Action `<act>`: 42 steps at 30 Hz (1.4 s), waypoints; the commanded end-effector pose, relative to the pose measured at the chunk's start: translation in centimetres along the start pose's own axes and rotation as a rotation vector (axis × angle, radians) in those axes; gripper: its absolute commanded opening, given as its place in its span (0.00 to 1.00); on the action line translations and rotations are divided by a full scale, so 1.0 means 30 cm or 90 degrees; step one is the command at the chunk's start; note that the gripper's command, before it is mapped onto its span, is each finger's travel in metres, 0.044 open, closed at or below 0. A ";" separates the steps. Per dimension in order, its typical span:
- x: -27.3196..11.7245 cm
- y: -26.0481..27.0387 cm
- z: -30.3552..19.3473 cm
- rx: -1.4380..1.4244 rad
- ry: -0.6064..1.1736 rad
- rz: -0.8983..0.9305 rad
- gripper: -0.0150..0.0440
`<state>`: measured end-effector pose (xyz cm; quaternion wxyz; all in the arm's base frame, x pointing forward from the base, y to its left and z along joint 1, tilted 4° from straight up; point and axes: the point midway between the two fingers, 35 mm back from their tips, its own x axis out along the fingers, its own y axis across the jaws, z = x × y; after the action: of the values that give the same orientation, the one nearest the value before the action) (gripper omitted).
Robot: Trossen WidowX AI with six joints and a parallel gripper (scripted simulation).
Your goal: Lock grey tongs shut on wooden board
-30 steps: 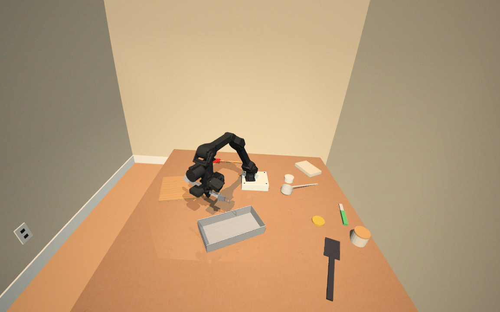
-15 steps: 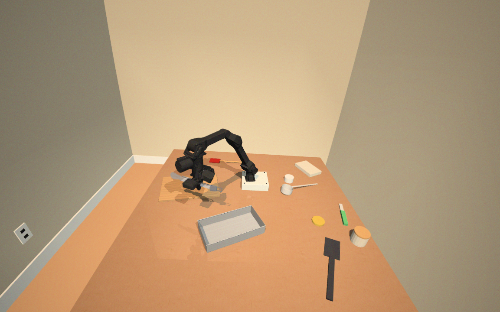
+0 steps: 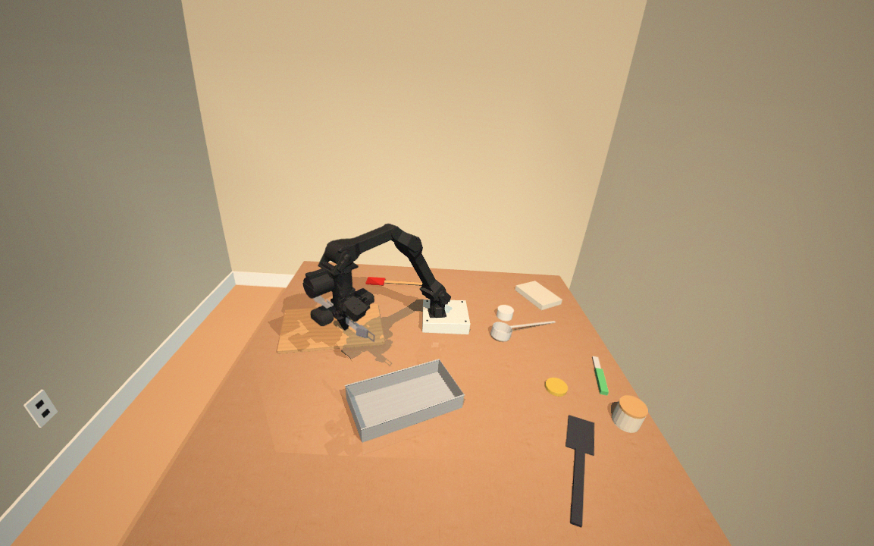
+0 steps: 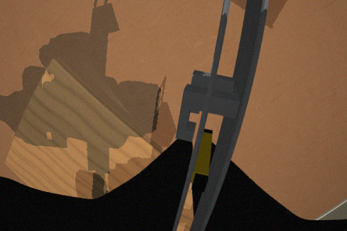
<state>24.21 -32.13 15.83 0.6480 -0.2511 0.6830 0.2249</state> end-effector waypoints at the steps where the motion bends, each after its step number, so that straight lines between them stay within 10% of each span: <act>1: -0.007 0.001 -0.021 0.080 0.003 -0.005 0.00; 42: -0.008 0.043 -0.246 1.041 -0.004 -0.011 0.00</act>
<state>18.05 -35.61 16.26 0.6406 0.2699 0.6440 -0.3195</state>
